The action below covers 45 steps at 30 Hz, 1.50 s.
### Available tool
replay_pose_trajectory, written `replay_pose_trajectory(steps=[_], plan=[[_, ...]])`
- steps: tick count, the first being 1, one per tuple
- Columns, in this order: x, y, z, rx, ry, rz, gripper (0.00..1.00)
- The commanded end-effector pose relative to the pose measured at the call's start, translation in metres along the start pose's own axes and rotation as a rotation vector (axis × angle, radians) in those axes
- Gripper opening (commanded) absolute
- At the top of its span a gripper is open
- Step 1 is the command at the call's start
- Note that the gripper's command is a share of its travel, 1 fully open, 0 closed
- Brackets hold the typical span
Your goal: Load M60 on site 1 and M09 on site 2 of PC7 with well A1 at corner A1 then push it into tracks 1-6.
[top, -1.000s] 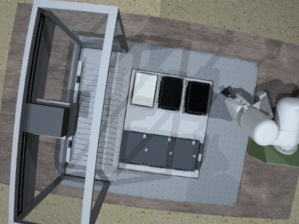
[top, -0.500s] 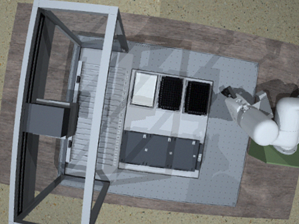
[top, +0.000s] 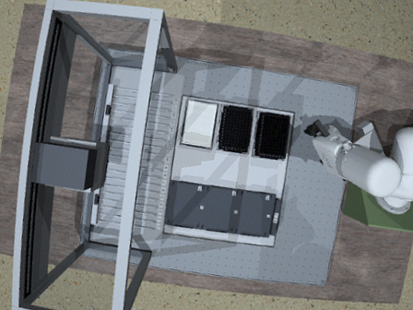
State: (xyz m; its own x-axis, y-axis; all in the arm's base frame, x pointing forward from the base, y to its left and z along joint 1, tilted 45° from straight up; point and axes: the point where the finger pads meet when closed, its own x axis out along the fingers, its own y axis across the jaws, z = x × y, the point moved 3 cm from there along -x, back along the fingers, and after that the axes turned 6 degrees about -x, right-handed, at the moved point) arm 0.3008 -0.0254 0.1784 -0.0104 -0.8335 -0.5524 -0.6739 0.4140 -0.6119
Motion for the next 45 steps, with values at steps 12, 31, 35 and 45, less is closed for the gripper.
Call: replay_pose_trajectory(steps=[12,31,35,45], plan=[[-0.051,-0.02,0.004,-0.119,-0.167,0.033,1.0],[-0.049,-0.064,0.014,-0.488,-0.335,0.159,1.0],[-0.034,-0.066,0.02,-0.545,-0.325,0.175,1.0],[-0.005,-0.067,0.031,-0.663,-0.278,0.2,1.0]])
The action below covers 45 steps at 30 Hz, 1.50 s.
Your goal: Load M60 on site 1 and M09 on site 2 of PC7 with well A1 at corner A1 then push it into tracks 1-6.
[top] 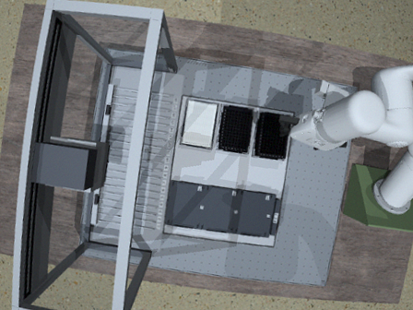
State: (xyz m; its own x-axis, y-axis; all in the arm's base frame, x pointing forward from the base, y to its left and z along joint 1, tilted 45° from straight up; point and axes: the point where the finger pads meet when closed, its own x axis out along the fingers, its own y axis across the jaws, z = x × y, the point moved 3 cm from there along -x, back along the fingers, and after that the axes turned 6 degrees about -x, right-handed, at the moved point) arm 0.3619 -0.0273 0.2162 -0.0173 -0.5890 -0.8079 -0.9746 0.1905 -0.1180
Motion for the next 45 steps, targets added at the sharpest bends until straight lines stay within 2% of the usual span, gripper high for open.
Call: replay_pose_trajectory(steps=[1,2,4,6,10,11,14,16,18,36,45], plan=[[0.018,-0.008,0.0,-0.052,0.028,0.029,1.0],[0.018,-0.008,0.0,-0.052,0.028,0.029,1.0],[0.028,-0.011,-0.001,-0.104,0.06,0.056,1.0],[0.036,-0.013,-0.002,-0.107,0.062,0.058,1.0],[0.041,-0.014,-0.002,-0.132,0.081,0.07,1.0],[0.046,-0.015,-0.002,-0.157,0.099,0.082,1.0],[0.056,-0.017,-0.004,-0.163,0.104,0.085,1.0],[0.066,-0.018,-0.005,-0.21,0.146,0.108,1.0],[0.075,-0.02,-0.007,-0.219,0.154,0.112,1.0],[0.075,-0.02,-0.007,-0.219,0.154,0.112,1.0],[0.087,-0.019,-0.009,-0.219,0.154,0.112,1.0]])
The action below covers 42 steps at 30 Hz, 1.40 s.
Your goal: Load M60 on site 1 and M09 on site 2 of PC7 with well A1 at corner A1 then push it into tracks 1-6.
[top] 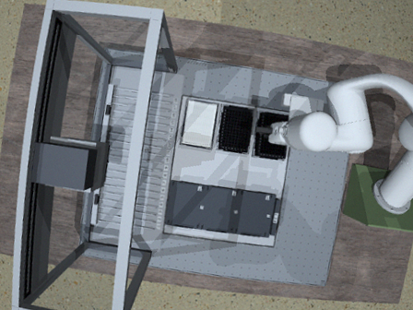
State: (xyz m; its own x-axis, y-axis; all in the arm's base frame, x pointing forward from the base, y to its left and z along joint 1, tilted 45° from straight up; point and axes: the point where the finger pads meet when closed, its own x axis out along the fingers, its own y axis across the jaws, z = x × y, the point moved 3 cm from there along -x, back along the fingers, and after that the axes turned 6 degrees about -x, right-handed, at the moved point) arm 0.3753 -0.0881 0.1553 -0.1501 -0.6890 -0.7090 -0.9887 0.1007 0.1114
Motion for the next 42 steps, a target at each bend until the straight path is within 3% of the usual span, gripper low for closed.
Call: replay_pose_trajectory(steps=[1,42], plan=[[0.003,-0.002,0.001,-0.001,0.0,-0.005,1.0],[0.065,-0.002,0.001,-0.001,0.0,-0.005,1.0]])
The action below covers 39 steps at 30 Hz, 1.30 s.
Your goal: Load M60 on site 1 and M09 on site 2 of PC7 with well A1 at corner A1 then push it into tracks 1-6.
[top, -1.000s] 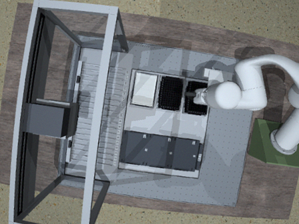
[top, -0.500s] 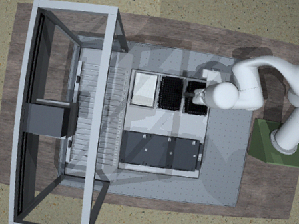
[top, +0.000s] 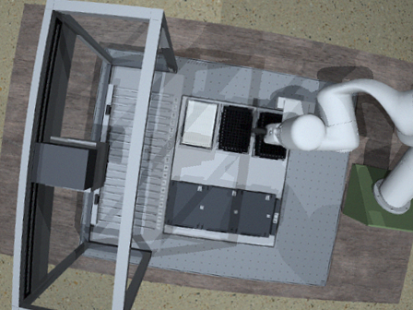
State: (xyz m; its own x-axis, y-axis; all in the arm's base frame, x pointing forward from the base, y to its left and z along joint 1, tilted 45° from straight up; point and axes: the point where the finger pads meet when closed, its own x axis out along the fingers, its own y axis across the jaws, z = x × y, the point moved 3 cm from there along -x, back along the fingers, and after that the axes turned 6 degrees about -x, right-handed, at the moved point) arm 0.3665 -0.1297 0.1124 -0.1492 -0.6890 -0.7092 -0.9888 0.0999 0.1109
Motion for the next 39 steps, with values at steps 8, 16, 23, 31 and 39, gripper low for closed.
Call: replay_pose_trajectory(steps=[8,16,23,31,39], plan=[[0.008,-0.002,0.0,-0.001,0.0,-0.004,1.0],[0.008,-0.002,0.0,-0.001,0.0,-0.004,1.0],[0.012,-0.002,0.0,-0.001,0.0,-0.004,1.0],[0.016,-0.002,0.0,-0.001,0.0,-0.004,1.0],[0.022,-0.002,0.0,-0.001,0.0,-0.004,1.0]])
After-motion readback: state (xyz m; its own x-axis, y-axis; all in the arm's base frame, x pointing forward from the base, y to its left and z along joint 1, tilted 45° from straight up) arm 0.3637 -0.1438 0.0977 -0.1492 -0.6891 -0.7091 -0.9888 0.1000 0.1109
